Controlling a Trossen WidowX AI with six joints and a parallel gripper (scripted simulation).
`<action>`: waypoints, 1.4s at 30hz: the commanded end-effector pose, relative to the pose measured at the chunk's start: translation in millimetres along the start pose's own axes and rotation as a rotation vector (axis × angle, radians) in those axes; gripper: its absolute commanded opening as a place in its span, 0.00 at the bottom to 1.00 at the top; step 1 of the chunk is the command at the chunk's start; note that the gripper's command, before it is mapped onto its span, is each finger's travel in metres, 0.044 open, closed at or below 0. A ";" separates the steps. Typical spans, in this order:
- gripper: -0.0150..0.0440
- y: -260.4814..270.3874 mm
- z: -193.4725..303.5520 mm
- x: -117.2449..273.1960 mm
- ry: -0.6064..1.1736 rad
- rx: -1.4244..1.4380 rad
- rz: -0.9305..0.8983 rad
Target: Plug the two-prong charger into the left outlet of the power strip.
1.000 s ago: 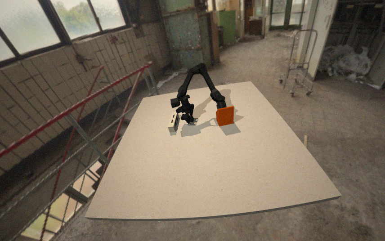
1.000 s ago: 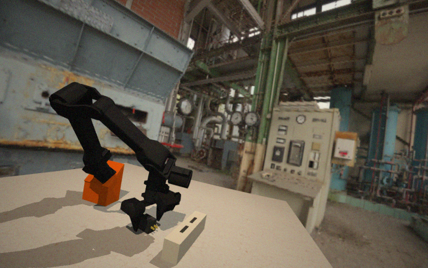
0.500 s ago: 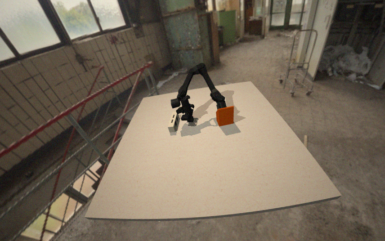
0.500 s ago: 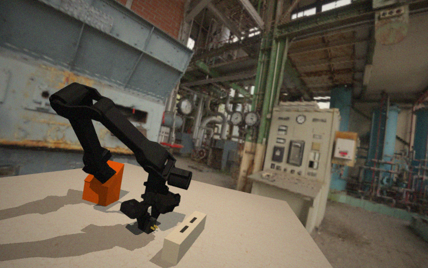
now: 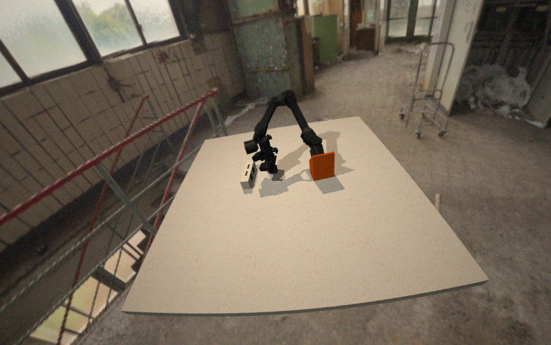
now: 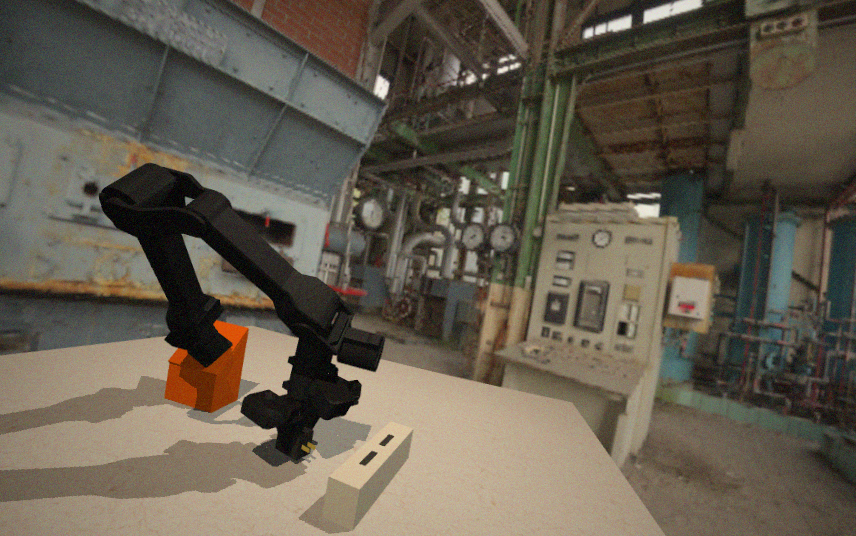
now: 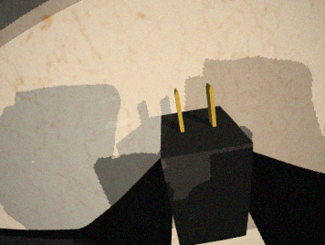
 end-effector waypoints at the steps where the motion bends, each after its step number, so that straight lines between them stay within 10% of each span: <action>1: 0.25 0.6 -0.6 14.6 -0.005 -0.009 -0.009; 42: 0.25 44.5 -0.3 7.2 -0.009 0.118 0.002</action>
Point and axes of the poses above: the point midway between the two fingers, 35 mm back from their tips, its own x axis back along the fingers, its own y axis across the jaws, z = x × y, the point moved 9 cm from there along x, back along the fingers, and after that the axes turned 7 degrees about -x, right-handed, at the moved point
